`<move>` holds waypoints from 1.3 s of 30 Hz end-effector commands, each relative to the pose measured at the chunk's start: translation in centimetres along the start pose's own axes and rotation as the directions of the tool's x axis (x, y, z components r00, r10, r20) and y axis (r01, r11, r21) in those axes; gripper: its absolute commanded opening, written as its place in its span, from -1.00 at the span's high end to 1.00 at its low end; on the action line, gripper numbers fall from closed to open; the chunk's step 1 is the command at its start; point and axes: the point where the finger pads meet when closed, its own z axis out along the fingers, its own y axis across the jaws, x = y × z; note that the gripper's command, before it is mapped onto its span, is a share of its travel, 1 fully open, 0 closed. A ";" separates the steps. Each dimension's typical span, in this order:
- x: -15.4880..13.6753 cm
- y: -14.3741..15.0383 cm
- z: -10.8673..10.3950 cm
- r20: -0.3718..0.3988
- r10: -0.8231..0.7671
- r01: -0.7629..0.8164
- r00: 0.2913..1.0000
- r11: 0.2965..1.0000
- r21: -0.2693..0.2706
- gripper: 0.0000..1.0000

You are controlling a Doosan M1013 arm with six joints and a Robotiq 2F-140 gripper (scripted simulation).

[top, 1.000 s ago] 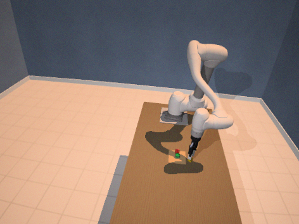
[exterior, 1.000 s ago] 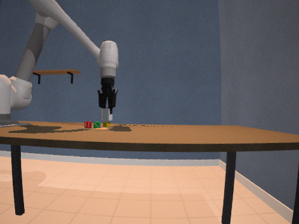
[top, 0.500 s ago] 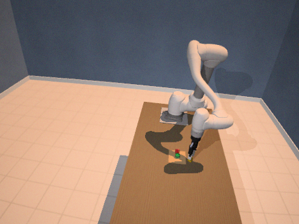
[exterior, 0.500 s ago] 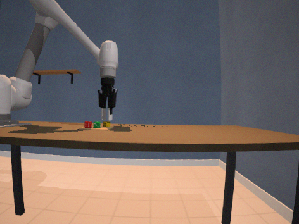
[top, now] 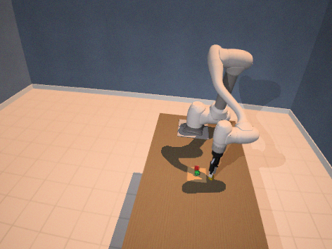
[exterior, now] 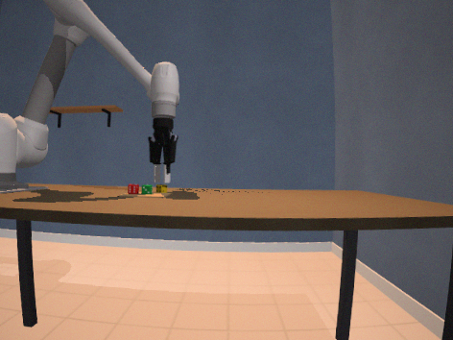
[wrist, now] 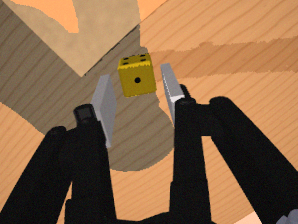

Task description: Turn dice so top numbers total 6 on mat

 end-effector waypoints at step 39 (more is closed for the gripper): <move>0.0 0.0 3.6 0.000 0.000 0.000 1.000 1.000 0.000 0.44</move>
